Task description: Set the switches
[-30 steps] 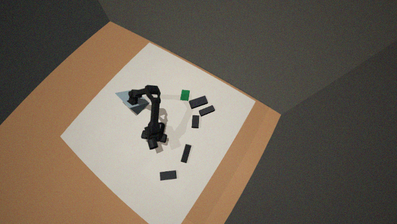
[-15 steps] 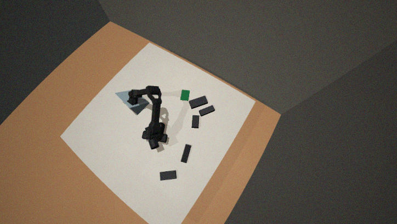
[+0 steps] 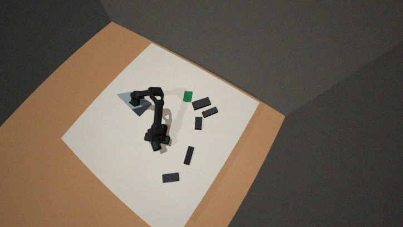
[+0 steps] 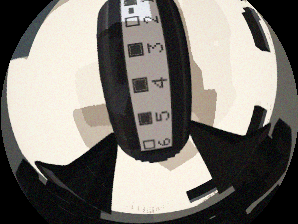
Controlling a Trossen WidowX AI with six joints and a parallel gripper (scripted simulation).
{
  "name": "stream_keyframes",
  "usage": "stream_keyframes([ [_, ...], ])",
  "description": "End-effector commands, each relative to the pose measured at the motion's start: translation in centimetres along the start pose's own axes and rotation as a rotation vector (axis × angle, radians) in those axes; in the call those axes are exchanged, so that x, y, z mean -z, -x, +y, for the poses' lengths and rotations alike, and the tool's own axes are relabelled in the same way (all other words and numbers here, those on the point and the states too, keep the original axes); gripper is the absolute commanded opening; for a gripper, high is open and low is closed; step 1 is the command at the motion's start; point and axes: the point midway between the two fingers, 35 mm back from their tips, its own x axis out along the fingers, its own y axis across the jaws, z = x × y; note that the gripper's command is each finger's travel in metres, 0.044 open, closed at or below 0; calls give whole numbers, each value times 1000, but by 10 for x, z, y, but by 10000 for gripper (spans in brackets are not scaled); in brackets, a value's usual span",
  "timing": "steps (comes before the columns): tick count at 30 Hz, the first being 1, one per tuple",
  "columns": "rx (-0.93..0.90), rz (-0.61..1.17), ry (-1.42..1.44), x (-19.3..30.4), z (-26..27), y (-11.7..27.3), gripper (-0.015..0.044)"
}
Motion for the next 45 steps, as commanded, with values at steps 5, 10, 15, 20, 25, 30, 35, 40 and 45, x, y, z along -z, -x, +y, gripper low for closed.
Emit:
stream_keyframes([
  [5,1,-3,-2,-2,0,4,336],
  [10,1,-3,-2,-3,0,8,336],
  [15,1,-3,-2,-4,0,11,336],
  [20,1,-3,-2,-5,0,13,336],
  [25,0,-3,-2,-6,0,16,336],
  [30,0,-3,-2,-7,0,20,336],
  [35,0,-3,-2,-8,0,24,336],
  [40,0,-3,-2,-10,0,27,336],
  [45,0,-3,-2,-12,0,31,336],
])
